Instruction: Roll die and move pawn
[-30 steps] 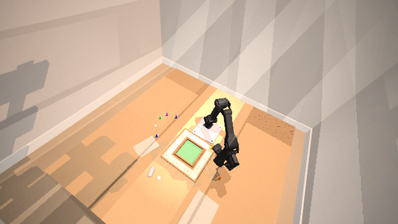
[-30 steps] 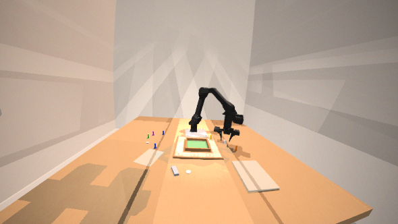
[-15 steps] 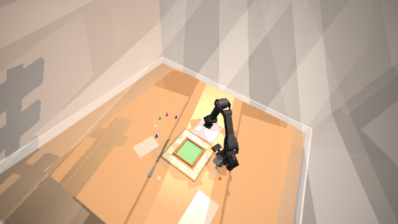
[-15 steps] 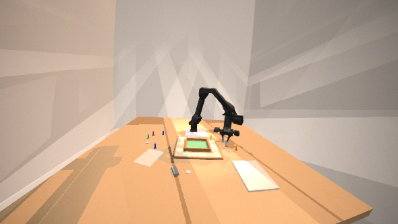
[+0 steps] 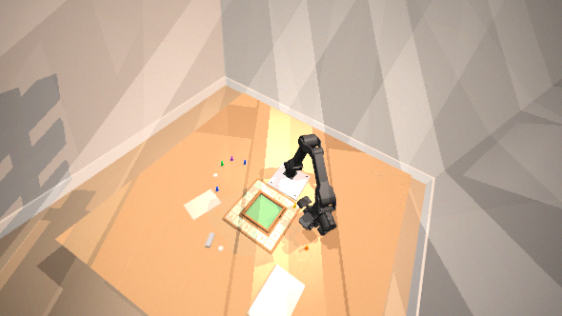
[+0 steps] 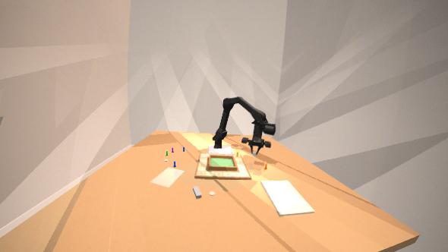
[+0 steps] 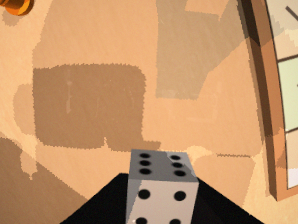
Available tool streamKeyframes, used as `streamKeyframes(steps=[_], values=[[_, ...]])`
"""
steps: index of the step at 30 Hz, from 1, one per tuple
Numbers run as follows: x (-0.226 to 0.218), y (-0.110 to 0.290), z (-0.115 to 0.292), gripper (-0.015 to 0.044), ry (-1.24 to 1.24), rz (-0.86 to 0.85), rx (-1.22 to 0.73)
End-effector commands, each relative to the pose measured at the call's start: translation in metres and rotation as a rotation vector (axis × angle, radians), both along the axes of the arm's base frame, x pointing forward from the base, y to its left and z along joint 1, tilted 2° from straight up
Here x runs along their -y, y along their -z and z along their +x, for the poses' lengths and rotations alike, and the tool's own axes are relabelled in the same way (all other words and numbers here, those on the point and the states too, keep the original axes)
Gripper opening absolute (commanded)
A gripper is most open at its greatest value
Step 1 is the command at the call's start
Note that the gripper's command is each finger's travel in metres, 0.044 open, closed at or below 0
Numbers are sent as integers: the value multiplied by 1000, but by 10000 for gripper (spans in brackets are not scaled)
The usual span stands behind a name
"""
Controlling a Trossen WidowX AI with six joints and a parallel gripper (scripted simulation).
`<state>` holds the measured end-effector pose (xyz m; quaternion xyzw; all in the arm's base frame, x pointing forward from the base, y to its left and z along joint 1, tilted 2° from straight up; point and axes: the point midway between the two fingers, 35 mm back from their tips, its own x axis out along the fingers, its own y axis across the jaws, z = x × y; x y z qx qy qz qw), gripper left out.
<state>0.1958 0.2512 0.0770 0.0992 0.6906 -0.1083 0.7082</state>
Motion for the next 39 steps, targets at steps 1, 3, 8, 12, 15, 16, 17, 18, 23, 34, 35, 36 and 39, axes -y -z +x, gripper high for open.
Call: streamKeyframes(steps=[1, 3, 8, 12, 15, 16, 17, 18, 23, 34, 35, 36, 39], values=[[-2, -26, -1, 0, 1, 15, 5], [-1, -38, -2, 0, 1, 15, 5], [3, -68, -5, 0, 3, 15, 5], [5, -83, -8, 0, 3, 15, 5], [6, -83, -7, 0, 2, 15, 5], [8, -82, -6, 0, -2, 15, 4], [11, -82, -3, 0, -8, 15, 4], [16, -81, 1, 0, -16, 15, 3], [37, -77, 16, 0, -55, 15, 1], [83, -69, 50, 0, -161, 8, 5], [88, -68, 52, 0, -171, 7, 5], [92, -67, 55, 0, -180, 6, 6], [106, -65, 62, 0, -210, 4, 7]])
